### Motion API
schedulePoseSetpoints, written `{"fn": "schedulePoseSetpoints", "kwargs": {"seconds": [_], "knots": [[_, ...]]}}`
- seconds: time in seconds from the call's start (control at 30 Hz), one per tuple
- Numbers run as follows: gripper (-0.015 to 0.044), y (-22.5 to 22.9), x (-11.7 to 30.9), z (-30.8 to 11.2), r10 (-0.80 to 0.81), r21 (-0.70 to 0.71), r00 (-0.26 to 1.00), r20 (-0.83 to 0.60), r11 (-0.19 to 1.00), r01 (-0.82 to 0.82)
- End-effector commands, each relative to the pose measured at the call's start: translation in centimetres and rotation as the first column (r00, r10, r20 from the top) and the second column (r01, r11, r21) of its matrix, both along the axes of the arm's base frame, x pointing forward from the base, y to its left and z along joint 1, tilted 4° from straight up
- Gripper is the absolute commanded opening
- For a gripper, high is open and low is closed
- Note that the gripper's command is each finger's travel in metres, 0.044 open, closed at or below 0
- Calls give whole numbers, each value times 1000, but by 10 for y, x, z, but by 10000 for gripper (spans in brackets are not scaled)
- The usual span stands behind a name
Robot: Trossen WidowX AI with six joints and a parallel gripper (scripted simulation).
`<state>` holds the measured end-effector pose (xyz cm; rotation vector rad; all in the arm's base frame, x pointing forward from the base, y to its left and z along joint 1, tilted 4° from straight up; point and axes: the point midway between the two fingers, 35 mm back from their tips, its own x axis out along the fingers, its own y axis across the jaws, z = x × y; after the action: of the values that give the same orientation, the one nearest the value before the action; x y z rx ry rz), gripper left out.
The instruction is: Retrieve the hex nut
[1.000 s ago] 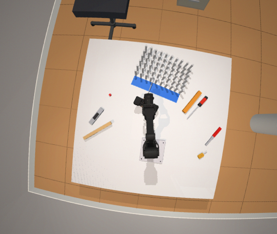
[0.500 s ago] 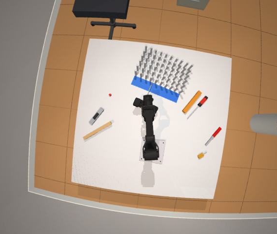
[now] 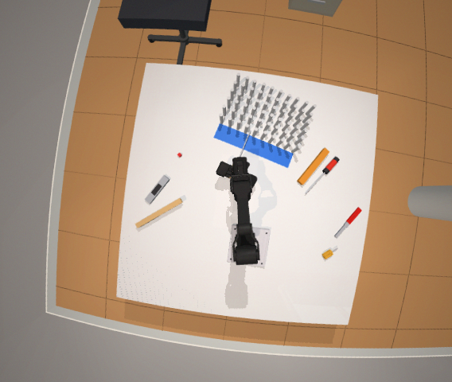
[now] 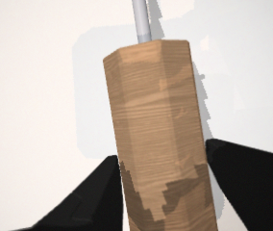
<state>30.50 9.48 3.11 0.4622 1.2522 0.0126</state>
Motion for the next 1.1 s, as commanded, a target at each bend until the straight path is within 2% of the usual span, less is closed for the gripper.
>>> {"fn": "schedulePoseSetpoints", "kwargs": {"seconds": [0.0, 1.07], "knots": [[0, 0, -4, -1, -4, -3, 1000, -2, 1000, 4], [0, 5, -26, -1, -5, -3, 1000, -3, 1000, 5]]}}
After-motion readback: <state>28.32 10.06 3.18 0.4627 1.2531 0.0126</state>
